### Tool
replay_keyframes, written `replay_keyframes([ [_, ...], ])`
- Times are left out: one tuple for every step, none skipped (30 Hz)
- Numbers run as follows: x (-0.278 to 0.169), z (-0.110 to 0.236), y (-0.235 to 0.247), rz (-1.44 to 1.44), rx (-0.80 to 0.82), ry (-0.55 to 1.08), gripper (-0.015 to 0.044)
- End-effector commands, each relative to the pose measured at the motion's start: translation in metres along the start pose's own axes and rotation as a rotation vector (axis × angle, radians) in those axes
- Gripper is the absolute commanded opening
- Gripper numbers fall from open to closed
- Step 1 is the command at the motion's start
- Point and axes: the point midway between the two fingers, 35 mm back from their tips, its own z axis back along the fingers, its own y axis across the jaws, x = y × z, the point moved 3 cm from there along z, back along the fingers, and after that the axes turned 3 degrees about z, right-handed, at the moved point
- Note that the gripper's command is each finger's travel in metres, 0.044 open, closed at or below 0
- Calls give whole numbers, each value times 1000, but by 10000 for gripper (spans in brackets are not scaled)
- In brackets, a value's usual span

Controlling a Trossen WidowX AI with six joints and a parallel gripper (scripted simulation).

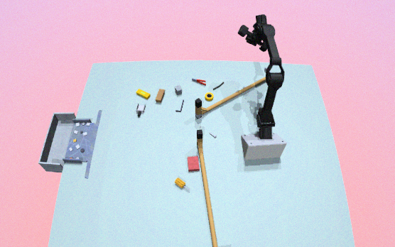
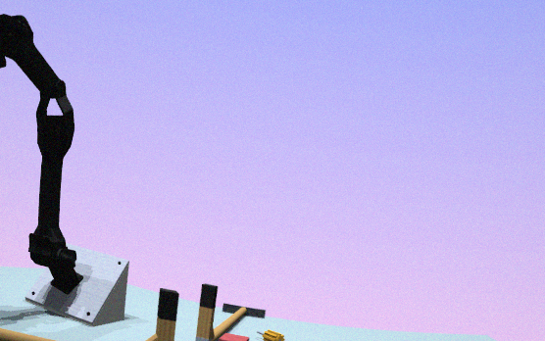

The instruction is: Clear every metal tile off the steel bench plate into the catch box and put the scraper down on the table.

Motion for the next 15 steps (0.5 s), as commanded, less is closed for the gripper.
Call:
replay_keyframes([
  [-5,-9,-3,-11,-9,35,0],
  [-5,-11,-3,-12,-10,41,0],
  [-6,-12,-3,-12,-10,48,0],
  [-7,-14,-3,-13,-11,54,0],
  [-8,-15,-4,-13,-12,60,0],
  [-9,-16,-4,-14,-12,66,0],
  [-10,-18,-4,-14,-13,73,0],
  [-10,-19,-4,-14,-13,79,0],
  [-11,-21,-4,-15,-14,85,0],
  [-12,-22,-4,-15,-14,91,0],
  [-13,-24,-4,-15,-15,98,0],
  [-14,-25,-4,-15,-16,104,0],
  [-15,-27,-5,-15,-16,110,0],
  [-16,-28,-5,-15,-17,116,0],
  [-17,-30,-5,-15,-18,123,0],
])
